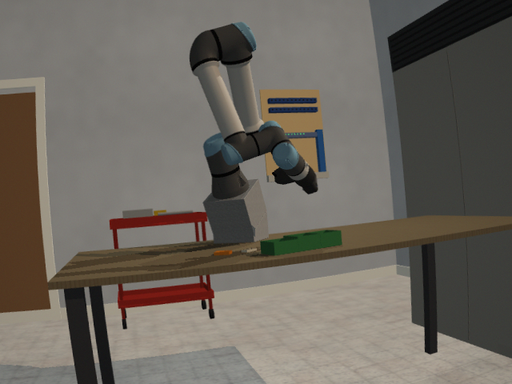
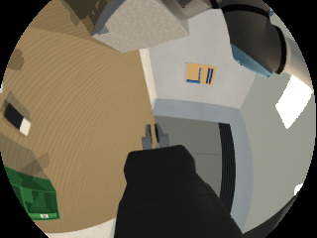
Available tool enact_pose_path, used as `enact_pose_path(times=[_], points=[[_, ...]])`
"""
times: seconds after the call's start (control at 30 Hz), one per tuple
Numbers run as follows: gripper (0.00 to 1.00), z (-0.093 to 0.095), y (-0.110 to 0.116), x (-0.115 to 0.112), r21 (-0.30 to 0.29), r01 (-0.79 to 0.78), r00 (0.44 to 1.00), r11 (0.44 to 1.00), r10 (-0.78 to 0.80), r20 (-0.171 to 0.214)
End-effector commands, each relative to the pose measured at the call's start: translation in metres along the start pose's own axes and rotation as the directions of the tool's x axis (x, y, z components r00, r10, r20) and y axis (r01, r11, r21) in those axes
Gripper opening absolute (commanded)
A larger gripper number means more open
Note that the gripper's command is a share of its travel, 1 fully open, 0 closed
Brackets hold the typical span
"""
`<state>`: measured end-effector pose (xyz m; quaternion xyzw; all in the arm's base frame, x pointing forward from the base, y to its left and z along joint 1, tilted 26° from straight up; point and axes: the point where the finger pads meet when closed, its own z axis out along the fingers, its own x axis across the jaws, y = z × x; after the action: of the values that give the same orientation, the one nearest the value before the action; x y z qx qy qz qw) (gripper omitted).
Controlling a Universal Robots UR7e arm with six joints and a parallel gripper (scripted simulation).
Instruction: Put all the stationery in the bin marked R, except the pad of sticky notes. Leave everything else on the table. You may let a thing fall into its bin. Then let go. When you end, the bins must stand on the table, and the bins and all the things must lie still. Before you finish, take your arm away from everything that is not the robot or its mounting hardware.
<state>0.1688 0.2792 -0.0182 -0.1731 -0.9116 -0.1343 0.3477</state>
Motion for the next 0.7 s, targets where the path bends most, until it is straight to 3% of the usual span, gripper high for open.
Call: enact_pose_path(times=[0.0,0.03,0.1,0.17,0.2,0.27,0.33,0.37,0.43,0.5,0.57,0.6,0.63,0.67], points=[[0.31,-0.010,-0.005,-0.006,0.010,-0.032,0.998,0.999,0.031,0.060],[0.31,-0.017,-0.007,-0.010,0.013,-0.057,0.993,0.998,0.055,0.103],[0.31,-0.022,-0.009,-0.013,0.014,-0.066,0.991,0.998,0.064,0.120],[0.31,-0.035,-0.014,-0.021,0.007,-0.118,0.972,0.993,0.114,0.204],[0.31,-0.041,-0.017,-0.024,0.005,-0.130,0.966,0.991,0.126,0.224],[0.31,-0.041,-0.017,-0.024,0.005,-0.130,0.966,0.991,0.126,0.224],[0.31,-0.056,-0.021,-0.031,-0.015,-0.182,0.936,0.983,0.177,0.304],[0.31,-0.063,-0.024,-0.035,-0.021,-0.196,0.926,0.980,0.192,0.326],[0.31,-0.063,-0.024,-0.035,-0.021,-0.196,0.926,0.980,0.192,0.326],[0.31,-0.078,-0.029,-0.041,-0.053,-0.244,0.884,0.968,0.245,0.399],[0.31,-0.078,-0.029,-0.041,-0.053,-0.244,0.884,0.968,0.245,0.399],[0.31,-0.085,-0.031,-0.044,-0.065,-0.259,0.868,0.964,0.262,0.422],[0.31,-0.086,-0.031,-0.044,-0.065,-0.259,0.868,0.964,0.262,0.422],[0.31,-0.094,-0.033,-0.046,-0.086,-0.281,0.842,0.956,0.289,0.455]])
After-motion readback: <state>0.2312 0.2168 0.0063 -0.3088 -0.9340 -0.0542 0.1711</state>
